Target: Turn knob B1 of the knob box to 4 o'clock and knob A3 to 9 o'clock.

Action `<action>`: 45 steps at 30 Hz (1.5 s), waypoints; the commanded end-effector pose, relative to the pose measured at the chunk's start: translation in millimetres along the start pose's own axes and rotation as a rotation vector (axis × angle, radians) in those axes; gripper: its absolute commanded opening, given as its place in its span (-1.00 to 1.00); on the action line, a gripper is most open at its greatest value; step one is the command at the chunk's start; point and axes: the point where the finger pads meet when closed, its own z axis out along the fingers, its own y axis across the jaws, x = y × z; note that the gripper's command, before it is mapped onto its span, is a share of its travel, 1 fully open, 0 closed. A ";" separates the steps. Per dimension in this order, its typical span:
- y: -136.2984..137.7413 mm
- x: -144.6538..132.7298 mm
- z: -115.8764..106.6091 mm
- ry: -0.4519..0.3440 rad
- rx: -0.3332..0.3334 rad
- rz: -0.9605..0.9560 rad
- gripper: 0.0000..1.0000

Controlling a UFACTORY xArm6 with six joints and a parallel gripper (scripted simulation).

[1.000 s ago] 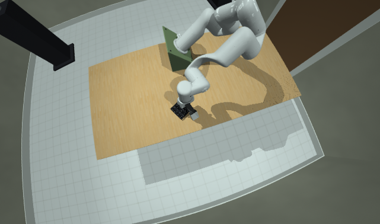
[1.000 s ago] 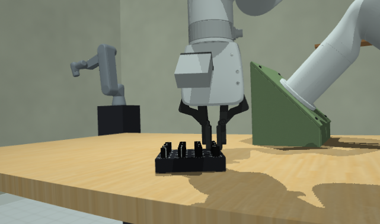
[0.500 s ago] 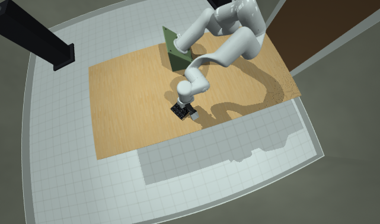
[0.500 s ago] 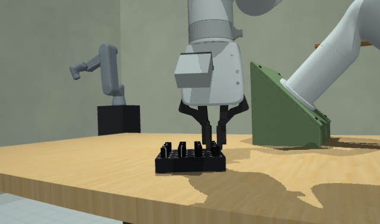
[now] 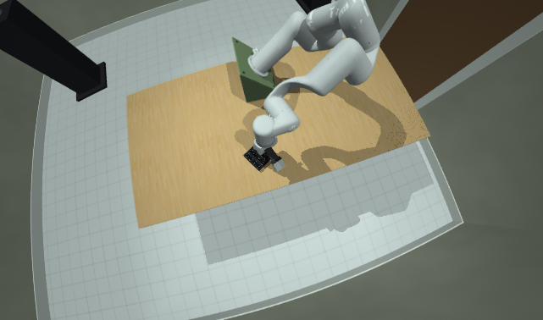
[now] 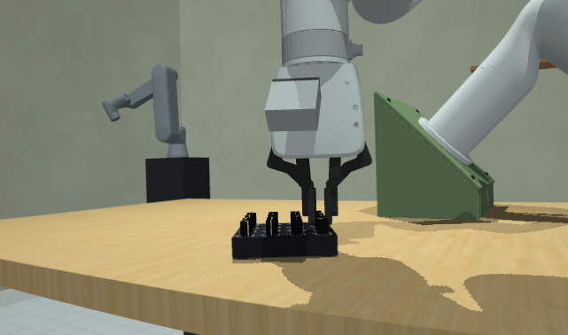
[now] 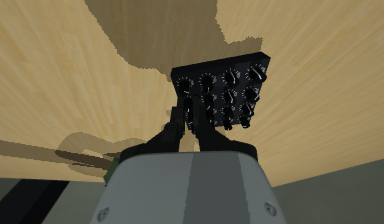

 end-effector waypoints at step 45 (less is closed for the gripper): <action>0.7 1.0 -1.2 0.002 -0.003 -0.332 -0.61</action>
